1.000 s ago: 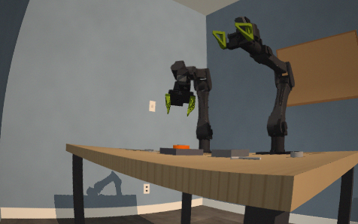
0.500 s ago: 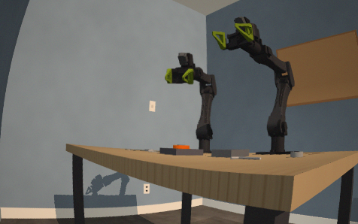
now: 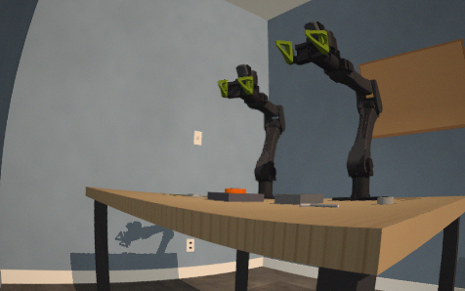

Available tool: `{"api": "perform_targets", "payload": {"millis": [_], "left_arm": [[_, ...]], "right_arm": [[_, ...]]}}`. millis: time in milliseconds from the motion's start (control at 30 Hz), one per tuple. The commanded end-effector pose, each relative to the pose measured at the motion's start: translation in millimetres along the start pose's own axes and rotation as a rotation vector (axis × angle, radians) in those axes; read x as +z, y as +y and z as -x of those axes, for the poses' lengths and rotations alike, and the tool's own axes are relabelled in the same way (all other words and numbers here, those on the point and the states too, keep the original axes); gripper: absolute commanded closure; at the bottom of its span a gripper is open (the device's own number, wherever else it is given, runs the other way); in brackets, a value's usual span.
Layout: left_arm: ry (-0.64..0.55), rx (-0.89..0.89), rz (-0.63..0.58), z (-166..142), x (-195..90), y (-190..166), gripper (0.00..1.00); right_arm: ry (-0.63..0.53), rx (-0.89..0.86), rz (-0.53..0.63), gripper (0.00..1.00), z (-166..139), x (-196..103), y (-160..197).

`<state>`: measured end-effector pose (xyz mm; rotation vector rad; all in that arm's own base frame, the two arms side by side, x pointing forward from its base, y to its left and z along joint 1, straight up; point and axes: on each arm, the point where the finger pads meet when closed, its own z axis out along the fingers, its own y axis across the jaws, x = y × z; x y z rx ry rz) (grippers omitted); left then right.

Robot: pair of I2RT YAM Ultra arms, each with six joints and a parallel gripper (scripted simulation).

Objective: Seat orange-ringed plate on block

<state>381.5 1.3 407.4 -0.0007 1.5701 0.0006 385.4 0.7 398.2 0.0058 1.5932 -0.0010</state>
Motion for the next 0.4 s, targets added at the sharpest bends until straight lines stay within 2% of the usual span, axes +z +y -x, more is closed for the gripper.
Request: {"api": "perform_targets", "payload": {"millis": [0,167,367], "left_arm": [[0.0,0.004,-0.012,3.3,3.1,-4.0,0.0],[0.003,0.004,-0.015,2.0,3.8,-5.1,0.0],[0.003,0.004,-0.015,2.0,3.8,-5.1,0.0]], "right_arm": [[-0.087,-0.017,0.001,0.21,39.6,-18.9,-1.2],[-0.075,-0.016,-0.002,0.21,33.4,-13.2,-2.6],[-0.093,-0.014,0.005,0.21,41.0,-16.9,-0.1]]}}
